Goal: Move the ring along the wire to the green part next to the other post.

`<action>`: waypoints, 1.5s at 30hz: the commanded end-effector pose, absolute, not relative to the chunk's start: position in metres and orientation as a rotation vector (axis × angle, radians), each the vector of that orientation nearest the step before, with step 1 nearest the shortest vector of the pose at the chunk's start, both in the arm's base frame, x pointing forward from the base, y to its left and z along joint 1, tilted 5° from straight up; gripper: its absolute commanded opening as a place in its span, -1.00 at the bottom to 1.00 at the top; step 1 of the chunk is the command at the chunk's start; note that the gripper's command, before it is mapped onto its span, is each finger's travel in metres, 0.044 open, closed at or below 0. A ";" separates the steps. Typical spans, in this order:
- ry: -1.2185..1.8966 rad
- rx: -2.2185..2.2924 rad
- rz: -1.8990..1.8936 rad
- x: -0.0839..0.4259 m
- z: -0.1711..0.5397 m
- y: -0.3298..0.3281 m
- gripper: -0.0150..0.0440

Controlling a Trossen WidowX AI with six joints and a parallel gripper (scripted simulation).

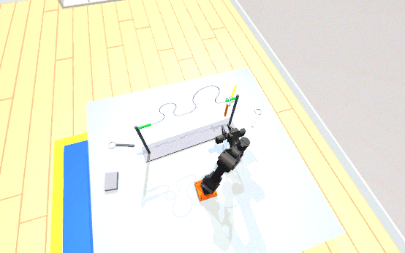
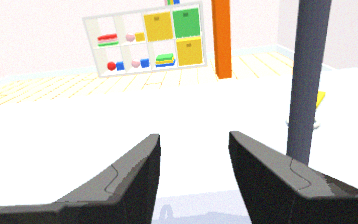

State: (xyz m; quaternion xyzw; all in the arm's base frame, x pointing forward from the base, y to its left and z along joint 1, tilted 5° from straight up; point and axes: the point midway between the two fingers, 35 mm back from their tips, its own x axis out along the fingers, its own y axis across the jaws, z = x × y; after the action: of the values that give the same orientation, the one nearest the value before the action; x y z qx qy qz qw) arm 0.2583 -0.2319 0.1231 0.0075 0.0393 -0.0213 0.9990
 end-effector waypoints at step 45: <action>0.048 -0.082 -0.036 0.301 0.160 -0.258 0.05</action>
State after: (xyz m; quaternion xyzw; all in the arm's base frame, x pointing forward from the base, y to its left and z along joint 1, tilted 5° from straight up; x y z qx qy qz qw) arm 0.2942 -0.2562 0.1580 -0.0394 0.0259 -0.0169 0.9987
